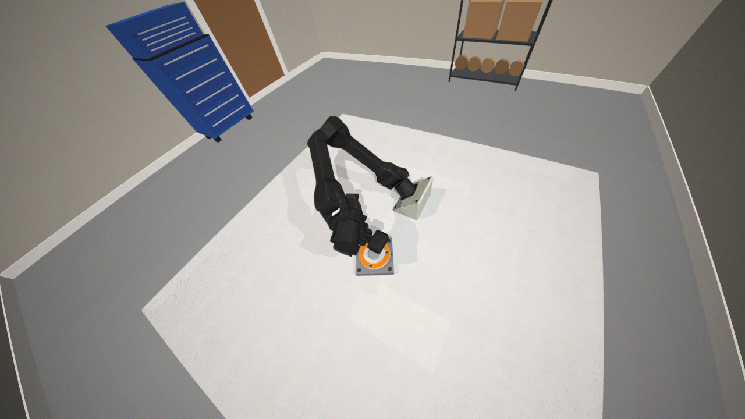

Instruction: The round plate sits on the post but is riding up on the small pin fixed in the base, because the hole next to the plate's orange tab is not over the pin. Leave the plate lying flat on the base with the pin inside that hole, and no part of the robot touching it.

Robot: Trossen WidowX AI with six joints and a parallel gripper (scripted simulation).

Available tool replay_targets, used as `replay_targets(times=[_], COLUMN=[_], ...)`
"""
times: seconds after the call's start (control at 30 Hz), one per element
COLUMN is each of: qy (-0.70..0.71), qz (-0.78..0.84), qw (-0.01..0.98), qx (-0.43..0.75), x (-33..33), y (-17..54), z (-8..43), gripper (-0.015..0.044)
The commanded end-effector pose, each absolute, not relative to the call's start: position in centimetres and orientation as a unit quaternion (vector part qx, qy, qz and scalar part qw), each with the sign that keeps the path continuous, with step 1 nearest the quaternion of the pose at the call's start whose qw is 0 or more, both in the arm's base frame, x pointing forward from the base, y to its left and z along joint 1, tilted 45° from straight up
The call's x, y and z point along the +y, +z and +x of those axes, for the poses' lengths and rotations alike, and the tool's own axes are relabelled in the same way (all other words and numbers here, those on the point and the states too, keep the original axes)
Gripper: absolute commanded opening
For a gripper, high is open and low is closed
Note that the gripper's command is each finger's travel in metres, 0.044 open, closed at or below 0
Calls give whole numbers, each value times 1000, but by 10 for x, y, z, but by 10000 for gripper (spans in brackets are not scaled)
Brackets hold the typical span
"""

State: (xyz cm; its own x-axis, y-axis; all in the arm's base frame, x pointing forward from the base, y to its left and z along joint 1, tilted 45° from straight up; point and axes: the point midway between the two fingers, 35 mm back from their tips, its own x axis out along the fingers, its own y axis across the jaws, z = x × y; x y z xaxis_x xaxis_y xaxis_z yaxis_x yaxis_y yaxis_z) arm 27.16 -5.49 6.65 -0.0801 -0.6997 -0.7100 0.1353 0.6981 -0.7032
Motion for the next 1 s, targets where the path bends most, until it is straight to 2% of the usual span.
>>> replay_targets(times=[0.0, 0.97], qy=[-324, -324], qz=[-214, -214], qw=[635, 635], qx=[668, 668], x=[-56, -48], y=[63, 58], z=[263, 249], gripper=[0, 0])
